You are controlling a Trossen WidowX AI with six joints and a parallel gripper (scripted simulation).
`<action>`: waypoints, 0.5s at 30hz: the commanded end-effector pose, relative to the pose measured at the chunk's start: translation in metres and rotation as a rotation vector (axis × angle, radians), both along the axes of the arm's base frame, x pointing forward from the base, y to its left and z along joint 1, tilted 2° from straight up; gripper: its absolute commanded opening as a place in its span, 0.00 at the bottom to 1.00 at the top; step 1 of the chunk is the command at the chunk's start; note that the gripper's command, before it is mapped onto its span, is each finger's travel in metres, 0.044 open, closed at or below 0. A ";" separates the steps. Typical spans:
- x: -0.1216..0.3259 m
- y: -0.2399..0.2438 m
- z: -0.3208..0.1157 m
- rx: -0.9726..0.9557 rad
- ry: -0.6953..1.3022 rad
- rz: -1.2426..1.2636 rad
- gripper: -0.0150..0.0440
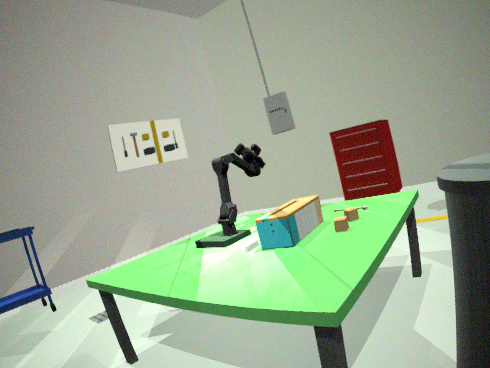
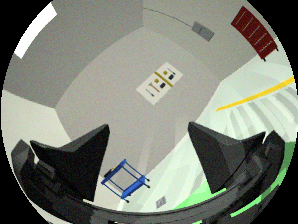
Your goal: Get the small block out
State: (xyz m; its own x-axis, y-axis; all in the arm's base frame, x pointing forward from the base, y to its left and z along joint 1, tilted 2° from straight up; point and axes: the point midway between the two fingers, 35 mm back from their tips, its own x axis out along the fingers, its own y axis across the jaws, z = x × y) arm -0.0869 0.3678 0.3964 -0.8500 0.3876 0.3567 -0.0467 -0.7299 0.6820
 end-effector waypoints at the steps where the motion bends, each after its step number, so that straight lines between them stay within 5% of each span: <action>1: 0.001 0.001 0.000 -0.002 0.001 -0.003 0.93; 15: 0.168 0.063 -0.017 -0.327 0.153 -0.497 0.93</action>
